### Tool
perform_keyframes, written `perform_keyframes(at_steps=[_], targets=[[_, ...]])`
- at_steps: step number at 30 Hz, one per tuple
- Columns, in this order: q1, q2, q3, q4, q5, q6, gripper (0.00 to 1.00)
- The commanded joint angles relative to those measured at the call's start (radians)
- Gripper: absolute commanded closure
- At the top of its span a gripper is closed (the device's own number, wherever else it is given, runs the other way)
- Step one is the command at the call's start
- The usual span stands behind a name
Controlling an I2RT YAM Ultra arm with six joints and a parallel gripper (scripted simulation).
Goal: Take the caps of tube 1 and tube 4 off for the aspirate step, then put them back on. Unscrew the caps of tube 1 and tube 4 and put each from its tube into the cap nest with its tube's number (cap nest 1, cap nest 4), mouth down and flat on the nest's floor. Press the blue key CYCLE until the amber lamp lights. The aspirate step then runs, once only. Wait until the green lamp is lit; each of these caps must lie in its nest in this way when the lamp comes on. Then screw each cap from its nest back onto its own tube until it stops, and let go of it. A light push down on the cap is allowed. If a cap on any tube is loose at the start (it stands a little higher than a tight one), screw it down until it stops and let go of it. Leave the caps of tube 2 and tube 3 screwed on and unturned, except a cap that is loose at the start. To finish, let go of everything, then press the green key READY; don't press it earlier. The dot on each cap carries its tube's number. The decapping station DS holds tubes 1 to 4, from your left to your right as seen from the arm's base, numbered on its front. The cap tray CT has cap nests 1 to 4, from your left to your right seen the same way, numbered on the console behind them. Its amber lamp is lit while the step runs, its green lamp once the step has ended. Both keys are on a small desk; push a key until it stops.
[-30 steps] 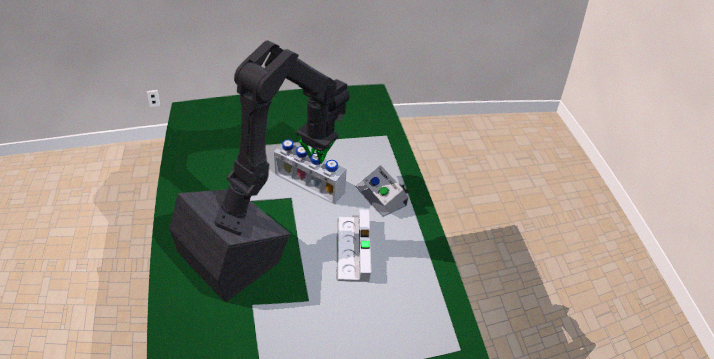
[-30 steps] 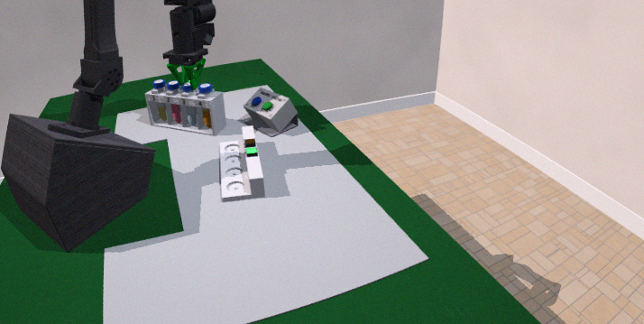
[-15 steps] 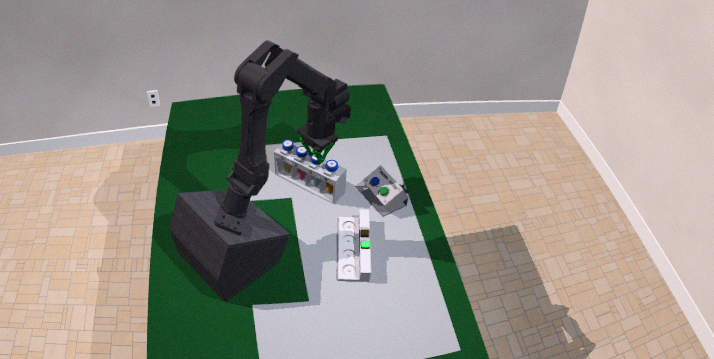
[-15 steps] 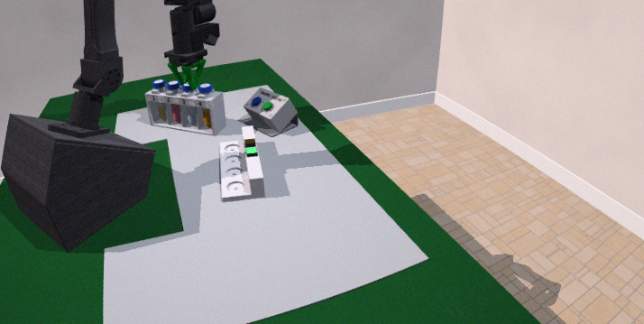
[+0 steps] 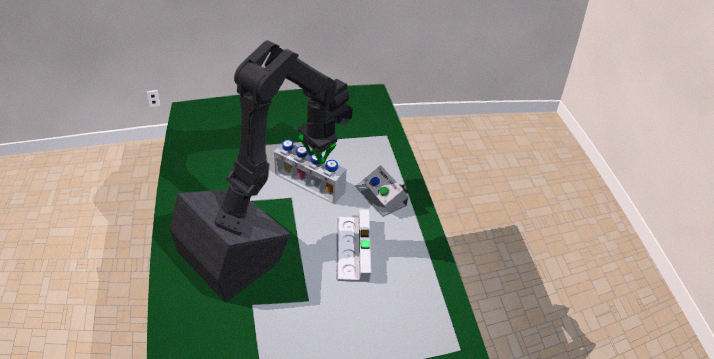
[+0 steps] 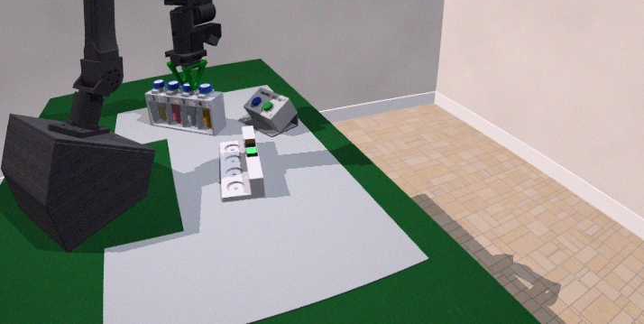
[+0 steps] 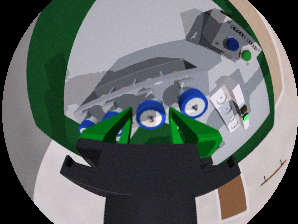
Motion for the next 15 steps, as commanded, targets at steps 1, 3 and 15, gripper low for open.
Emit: perform_keyframes(at_steps=[1, 3, 15], targets=[[-0.001, -0.004, 0.003, 0.002, -0.001, 0.049, 0.51], [-0.001, -0.004, 0.003, 0.002, -0.001, 0.049, 0.51], [0.001, -0.028, 0.031, -0.049, 0.000, 0.051, 0.51]])
